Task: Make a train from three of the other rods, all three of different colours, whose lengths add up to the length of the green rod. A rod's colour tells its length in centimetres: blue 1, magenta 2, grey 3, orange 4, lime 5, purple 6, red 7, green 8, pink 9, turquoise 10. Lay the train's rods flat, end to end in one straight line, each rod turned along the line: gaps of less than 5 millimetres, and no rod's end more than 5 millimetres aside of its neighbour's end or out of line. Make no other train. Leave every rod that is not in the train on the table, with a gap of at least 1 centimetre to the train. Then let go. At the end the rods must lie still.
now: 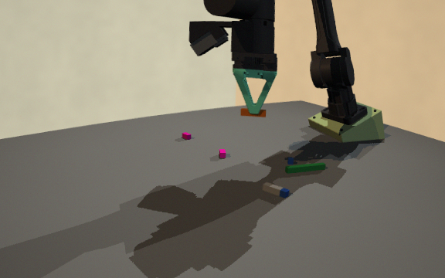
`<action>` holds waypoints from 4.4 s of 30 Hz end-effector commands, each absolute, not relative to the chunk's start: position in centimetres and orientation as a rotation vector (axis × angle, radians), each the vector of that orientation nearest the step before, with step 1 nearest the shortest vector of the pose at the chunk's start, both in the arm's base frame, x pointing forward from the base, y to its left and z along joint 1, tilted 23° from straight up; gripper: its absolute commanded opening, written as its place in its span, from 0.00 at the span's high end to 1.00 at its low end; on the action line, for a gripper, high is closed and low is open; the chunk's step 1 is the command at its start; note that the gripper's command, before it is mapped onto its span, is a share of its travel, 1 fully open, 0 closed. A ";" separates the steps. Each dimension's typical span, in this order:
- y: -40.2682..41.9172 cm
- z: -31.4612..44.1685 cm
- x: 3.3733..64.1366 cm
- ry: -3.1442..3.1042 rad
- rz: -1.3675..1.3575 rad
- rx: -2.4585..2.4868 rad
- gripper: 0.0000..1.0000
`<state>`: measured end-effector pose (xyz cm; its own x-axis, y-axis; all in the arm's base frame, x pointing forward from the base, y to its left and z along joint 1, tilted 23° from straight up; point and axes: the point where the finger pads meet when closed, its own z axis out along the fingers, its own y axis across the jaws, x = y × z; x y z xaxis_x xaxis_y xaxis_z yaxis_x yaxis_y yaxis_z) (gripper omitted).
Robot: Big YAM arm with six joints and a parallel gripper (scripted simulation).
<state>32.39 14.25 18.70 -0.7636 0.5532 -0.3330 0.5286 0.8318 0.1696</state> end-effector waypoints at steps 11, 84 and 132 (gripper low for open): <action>17.4 21.7 34.4 2.516 0.203 1.062 0.96; 19.5 11.9 37.8 2.314 0.254 1.533 0.96; 19.5 12.0 37.9 2.309 0.270 1.527 0.96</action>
